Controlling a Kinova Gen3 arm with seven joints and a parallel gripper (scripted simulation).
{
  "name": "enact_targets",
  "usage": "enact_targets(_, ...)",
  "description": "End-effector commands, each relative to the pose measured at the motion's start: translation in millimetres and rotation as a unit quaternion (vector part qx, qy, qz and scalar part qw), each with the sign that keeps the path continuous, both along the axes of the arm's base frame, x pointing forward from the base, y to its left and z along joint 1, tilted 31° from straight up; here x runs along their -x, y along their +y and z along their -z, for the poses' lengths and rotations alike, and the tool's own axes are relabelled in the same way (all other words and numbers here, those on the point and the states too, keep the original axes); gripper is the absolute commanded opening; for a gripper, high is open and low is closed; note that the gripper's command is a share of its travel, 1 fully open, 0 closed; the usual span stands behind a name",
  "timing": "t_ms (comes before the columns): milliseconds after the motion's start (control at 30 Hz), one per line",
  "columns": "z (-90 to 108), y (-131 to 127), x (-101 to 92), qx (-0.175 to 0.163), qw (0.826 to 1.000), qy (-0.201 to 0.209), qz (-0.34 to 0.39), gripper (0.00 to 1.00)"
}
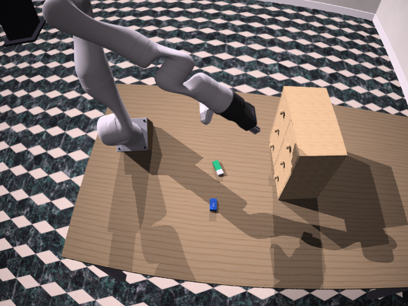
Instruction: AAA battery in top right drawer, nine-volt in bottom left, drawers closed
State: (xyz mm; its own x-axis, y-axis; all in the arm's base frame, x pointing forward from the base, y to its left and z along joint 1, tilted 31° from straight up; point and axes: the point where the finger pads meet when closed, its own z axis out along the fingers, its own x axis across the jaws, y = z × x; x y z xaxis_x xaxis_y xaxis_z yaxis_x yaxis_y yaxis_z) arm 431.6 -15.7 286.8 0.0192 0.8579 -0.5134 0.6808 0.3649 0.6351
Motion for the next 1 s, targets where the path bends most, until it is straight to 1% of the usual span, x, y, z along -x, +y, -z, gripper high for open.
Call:
enact_targets(0, -3.2, -0.5, -0.9, 0.005, 1.0, 0.0, 0.003, 0.0)
enact_targets(467, -8.2, 2.7, 3.2, 0.004, 1.0, 0.022, 0.016, 0.0)
enact_targets(967, -18.0, 9.0, 11.5, 0.003, 0.997, 0.066, 0.042, 0.0)
